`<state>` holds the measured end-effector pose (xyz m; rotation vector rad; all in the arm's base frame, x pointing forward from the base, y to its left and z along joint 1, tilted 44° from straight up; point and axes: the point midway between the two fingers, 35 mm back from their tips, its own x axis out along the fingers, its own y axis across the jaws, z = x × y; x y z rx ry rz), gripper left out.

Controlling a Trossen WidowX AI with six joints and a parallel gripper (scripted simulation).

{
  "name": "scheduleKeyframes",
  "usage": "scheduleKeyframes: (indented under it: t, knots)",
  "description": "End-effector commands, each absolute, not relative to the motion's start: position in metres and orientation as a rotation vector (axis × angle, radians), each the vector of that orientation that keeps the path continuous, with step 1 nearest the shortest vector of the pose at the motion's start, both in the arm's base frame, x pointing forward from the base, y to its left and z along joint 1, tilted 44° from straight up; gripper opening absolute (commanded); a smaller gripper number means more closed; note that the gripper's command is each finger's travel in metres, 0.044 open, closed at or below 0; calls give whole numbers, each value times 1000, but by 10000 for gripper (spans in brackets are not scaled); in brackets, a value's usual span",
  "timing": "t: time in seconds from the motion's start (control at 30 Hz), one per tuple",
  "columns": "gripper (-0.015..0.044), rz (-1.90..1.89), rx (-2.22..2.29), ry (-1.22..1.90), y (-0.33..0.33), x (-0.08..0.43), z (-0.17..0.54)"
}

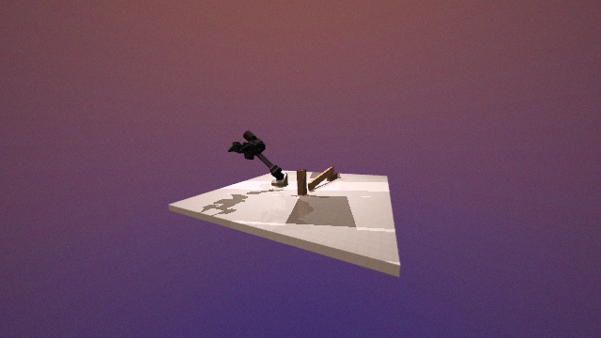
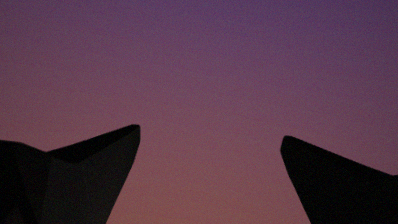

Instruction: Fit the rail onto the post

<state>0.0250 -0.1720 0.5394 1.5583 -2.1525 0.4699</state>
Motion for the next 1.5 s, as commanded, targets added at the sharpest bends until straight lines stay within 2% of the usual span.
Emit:
scheduleKeyframes:
  t: [0.0, 0.1, 0.3, 0.53, 0.77, 0.97, 1.13, 1.3, 1.47]
  knots:
    - [426, 459, 1553, -2150, -173, 25, 539]
    - [440, 292, 1489, -2111, -182, 35, 534]
    - [440, -329, 1432, -1771, -217, 118, 505]
    - [440, -868, 1193, -1153, -236, 219, 444]
    - [440, -1104, 790, -427, -222, 307, 361]
    - [440, -1067, 347, 195, -187, 360, 280]
    - [440, -874, -95, 702, -144, 384, 208]
    - [440, -562, -555, 1157, -101, 380, 141]
    - [440, -19, -1105, 1617, -55, 350, 78]
